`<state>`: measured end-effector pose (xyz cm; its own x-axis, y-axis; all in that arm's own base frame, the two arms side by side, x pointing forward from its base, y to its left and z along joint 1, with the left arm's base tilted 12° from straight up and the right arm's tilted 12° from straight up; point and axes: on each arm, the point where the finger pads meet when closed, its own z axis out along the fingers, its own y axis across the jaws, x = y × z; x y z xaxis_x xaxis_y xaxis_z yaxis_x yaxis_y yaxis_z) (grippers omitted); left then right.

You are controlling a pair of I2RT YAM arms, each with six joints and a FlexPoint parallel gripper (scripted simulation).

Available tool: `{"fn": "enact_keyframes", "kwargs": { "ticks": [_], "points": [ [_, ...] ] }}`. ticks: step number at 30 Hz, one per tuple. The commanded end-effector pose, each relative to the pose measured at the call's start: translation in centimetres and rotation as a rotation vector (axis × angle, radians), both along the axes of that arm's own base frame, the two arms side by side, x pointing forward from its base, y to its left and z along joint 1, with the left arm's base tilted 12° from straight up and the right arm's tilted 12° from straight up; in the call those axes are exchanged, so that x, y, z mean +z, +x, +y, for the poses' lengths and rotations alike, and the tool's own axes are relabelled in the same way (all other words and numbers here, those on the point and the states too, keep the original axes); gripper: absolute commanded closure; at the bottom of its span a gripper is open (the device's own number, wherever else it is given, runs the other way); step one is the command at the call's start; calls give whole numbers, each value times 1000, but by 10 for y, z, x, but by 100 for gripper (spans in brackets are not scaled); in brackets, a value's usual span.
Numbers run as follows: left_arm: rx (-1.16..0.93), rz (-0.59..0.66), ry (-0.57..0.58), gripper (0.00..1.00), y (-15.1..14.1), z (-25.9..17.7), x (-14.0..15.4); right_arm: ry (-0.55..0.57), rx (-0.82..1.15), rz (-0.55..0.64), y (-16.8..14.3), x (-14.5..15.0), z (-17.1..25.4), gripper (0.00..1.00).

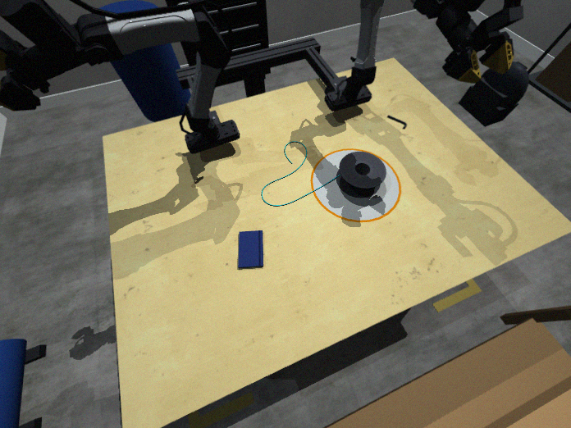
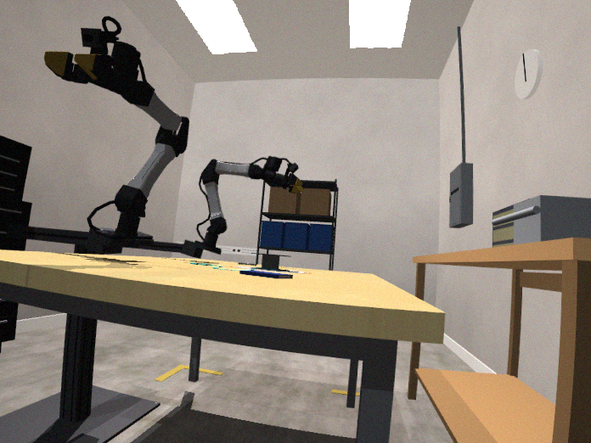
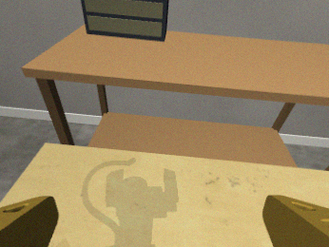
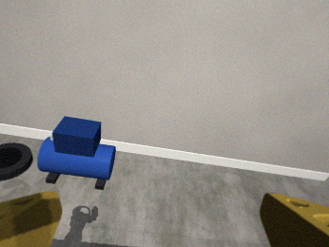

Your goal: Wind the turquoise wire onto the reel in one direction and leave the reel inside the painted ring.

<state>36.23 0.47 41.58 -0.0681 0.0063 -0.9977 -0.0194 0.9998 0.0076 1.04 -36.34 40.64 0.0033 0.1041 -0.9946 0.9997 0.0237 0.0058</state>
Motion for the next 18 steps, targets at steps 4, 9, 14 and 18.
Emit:
{"fn": "enact_keyframes", "kwargs": {
  "ticks": [4, 9, 14, 18],
  "points": [
    [-20, -68, -7, 0, 10, -5, -4, -104, -1, 3, -2, 5, -9, 0],
    [-20, -68, -7, 0, 13, -5, -12, -104, -1, 3, -2, -3, -11, 0],
    [-20, -68, -7, 0, 13, -5, -13, -104, -1, 3, -2, -4, -12, 0],
    [-20, -68, -7, 0, 13, -5, -14, -104, -1, 3, -2, -4, -12, 0]
  ]
}}
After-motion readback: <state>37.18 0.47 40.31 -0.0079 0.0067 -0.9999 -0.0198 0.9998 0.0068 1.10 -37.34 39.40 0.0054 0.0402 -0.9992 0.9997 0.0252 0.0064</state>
